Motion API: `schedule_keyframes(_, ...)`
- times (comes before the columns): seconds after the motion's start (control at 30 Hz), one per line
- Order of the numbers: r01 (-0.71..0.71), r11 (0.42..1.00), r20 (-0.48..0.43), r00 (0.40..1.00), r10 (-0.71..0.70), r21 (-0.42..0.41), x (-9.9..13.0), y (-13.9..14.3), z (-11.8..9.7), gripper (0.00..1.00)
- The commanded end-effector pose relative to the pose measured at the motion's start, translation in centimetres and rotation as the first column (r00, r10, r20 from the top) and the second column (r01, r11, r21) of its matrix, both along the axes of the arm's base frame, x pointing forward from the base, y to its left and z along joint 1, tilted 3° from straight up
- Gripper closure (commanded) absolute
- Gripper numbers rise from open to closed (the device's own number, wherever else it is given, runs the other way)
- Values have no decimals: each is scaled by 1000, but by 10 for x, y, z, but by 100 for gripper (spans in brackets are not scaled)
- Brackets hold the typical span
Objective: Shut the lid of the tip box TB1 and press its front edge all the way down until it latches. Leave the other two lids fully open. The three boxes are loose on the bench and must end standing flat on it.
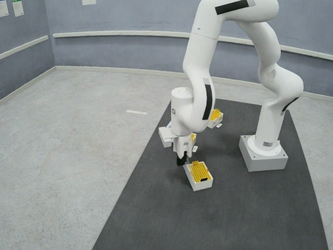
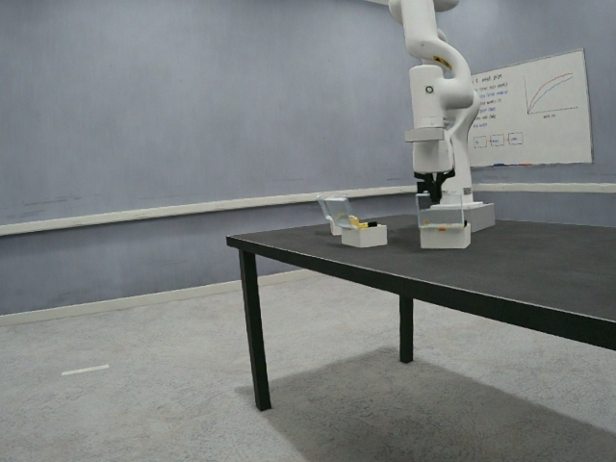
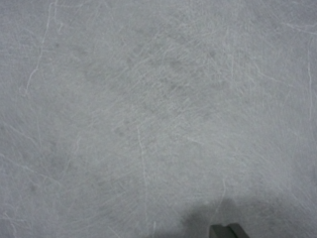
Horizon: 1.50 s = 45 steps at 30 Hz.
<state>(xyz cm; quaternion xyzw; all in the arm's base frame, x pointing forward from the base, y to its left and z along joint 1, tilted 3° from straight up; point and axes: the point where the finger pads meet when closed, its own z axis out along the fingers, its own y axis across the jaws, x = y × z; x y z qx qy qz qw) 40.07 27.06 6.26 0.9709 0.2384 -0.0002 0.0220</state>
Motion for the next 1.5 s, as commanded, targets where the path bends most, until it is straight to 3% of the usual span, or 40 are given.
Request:
schedule_keyframes(0.0,0,1000,2,1000,0,1,-4,-2,1,100)
schedule_keyframes(1.47,0,1000,2,1000,0,1,-44,-22,8,100)
